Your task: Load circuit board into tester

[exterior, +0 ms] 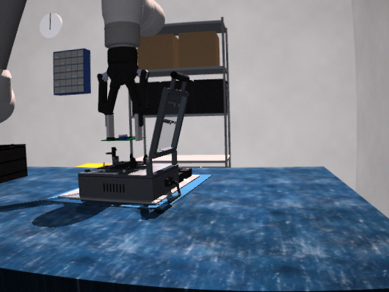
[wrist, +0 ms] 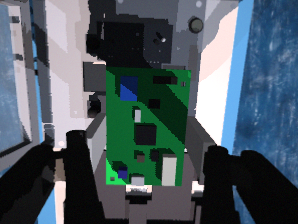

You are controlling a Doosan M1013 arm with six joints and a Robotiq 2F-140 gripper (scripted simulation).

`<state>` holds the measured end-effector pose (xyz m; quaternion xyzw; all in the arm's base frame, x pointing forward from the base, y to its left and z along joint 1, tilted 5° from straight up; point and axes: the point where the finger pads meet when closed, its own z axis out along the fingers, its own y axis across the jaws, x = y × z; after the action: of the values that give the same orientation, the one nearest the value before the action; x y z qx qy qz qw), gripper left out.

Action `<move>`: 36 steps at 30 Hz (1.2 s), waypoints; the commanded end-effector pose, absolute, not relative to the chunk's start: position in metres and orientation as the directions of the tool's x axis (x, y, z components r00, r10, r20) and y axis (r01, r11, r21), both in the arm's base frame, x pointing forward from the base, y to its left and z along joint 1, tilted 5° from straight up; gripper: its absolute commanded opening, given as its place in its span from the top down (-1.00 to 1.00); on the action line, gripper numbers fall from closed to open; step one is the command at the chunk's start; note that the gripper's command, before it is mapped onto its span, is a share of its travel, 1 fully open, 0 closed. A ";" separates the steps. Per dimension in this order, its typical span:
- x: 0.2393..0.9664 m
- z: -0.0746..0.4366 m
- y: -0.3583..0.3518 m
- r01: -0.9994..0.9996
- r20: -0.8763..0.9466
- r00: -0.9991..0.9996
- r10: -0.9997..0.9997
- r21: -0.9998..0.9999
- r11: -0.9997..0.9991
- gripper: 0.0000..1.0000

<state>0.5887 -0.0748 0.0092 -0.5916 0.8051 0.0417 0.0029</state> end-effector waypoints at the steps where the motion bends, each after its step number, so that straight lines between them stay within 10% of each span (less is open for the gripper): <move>1: 0.589 0.009 -0.085 -0.953 -0.054 -0.300 -0.952 0.064 0.296 0.09; 36: 0.590 0.009 -0.116 -0.953 -0.054 -0.300 -0.952 0.064 0.296 0.09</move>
<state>0.5899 -0.1160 0.0090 -0.5917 0.8051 0.0418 0.0030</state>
